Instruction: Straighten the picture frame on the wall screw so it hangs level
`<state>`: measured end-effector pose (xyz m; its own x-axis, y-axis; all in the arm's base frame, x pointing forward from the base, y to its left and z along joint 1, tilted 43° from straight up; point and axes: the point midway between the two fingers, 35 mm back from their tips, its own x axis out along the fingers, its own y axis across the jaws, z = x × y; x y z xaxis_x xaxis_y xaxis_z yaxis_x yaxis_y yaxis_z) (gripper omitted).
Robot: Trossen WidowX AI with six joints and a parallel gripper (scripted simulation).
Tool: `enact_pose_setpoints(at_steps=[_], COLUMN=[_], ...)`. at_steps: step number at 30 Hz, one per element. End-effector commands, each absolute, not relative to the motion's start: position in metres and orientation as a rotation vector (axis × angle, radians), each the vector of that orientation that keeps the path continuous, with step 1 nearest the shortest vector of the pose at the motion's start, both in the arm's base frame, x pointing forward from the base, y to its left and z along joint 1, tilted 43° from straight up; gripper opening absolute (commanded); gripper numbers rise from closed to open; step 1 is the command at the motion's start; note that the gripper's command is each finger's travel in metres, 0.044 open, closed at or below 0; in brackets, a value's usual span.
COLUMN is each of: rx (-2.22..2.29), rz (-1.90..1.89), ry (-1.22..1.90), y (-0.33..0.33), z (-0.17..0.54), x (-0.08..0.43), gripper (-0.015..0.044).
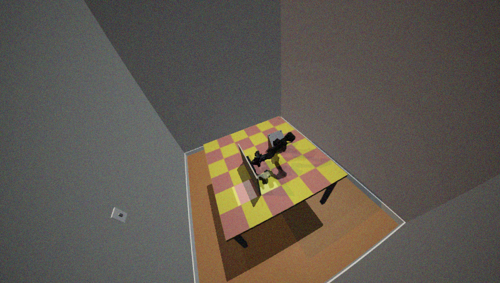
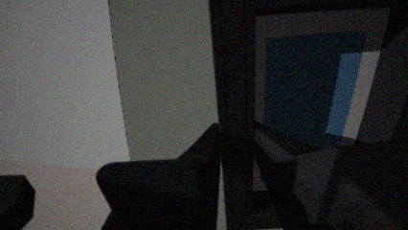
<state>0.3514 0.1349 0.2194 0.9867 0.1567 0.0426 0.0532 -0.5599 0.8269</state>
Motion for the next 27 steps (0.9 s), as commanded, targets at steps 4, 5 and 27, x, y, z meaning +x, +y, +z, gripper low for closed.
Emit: enact_pose_setpoints(at_steps=[4,5,27], rx=[2.174,2.174,2.173], rz=[0.138,0.138,0.138], ry=[0.132,0.132,0.134], y=[0.1320,0.1321,0.1361], z=[0.2210,0.2209,0.2149], x=[0.3523,0.3523,0.3521], gripper=[0.0000,0.0000,0.0000])
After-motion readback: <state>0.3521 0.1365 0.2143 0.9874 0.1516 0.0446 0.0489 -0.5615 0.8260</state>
